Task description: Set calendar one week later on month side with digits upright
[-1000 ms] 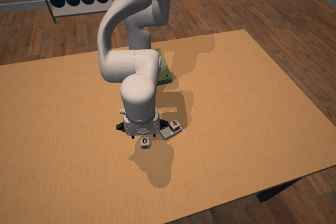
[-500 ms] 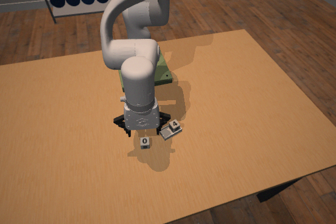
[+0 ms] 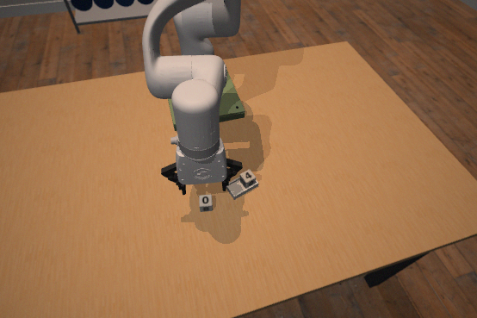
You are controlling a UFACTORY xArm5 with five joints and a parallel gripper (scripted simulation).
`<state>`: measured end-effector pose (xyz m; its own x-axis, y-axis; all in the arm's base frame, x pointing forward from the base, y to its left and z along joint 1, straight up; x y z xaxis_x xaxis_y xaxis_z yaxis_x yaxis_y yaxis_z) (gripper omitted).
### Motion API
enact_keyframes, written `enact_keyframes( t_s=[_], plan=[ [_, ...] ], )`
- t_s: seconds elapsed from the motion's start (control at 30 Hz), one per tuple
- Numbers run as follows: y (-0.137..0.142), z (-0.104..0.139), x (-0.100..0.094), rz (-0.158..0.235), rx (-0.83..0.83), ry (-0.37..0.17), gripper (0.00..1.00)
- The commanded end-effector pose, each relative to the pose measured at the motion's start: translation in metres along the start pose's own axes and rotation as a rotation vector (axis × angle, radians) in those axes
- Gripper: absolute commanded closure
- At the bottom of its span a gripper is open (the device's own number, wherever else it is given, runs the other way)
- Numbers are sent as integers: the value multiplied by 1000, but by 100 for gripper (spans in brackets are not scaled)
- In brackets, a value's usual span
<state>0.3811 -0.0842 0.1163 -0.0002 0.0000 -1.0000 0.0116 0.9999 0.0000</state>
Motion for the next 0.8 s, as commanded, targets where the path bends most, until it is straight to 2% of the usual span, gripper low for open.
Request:
enact_keyframes(
  t_s=[0.0, 0.43, 0.53, 0.6, 0.77],
  plan=[
    [0, 1, -1, -1, -25, -3, 0],
    [0, 0, -2, -2, -482, -3, 0],
    [0, 0, -2, -2, -488, -3, 0],
    [1, 0, -2, -2, -623, -3, 0],
    [1, 0, -3, -2, -733, -3, 0]
  ],
)
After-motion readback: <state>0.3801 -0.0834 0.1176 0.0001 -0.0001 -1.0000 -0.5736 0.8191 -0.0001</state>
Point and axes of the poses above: the point where the finger pads meet when closed, its own x axis out along the fingers, its own y axis across the jaws, z = x × y, the point moved 4 cm from there along -x, back along the fingers, and after that the axes turned 11 degrees about -x, right-handed, at the moved point
